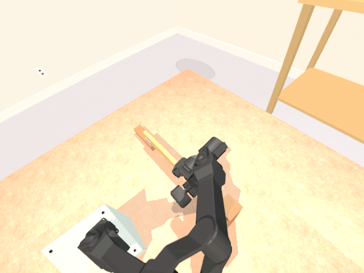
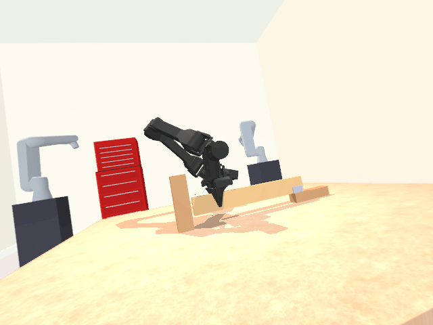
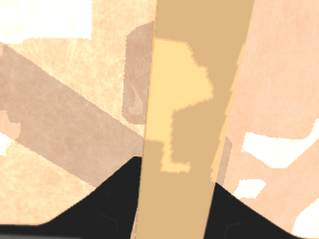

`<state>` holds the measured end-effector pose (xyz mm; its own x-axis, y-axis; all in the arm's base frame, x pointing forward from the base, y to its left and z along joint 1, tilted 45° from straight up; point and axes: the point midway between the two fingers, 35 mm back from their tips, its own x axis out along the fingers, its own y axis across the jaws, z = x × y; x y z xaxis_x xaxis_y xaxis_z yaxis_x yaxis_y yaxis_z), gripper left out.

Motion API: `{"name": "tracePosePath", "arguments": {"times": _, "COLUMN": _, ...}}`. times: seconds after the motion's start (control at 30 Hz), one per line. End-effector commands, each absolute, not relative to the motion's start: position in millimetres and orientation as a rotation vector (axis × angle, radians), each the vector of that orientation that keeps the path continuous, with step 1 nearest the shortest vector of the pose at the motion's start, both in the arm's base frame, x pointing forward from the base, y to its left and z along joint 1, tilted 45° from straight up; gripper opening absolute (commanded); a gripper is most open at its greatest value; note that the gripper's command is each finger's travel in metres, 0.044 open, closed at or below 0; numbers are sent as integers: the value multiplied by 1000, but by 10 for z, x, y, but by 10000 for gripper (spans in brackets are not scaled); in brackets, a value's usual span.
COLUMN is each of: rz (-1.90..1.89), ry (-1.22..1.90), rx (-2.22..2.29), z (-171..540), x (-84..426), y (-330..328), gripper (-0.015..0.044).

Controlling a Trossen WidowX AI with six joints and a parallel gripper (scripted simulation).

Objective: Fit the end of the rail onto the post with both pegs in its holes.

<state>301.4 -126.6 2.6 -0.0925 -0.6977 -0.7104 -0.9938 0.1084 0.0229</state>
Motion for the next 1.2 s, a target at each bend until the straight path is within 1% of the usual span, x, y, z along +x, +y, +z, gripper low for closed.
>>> {"name": "tracePosePath", "arguments": {"times": 0.0, "rz": 700, "ry": 1853, "rx": -1657, "z": 58, "x": 3025, "y": -1254, "gripper": 0}}
{"name": "tracePosePath", "arguments": {"times": 1.17, "rz": 700, "ry": 1853, "rx": -1657, "z": -2, "x": 3027, "y": -1248, "gripper": 0}}
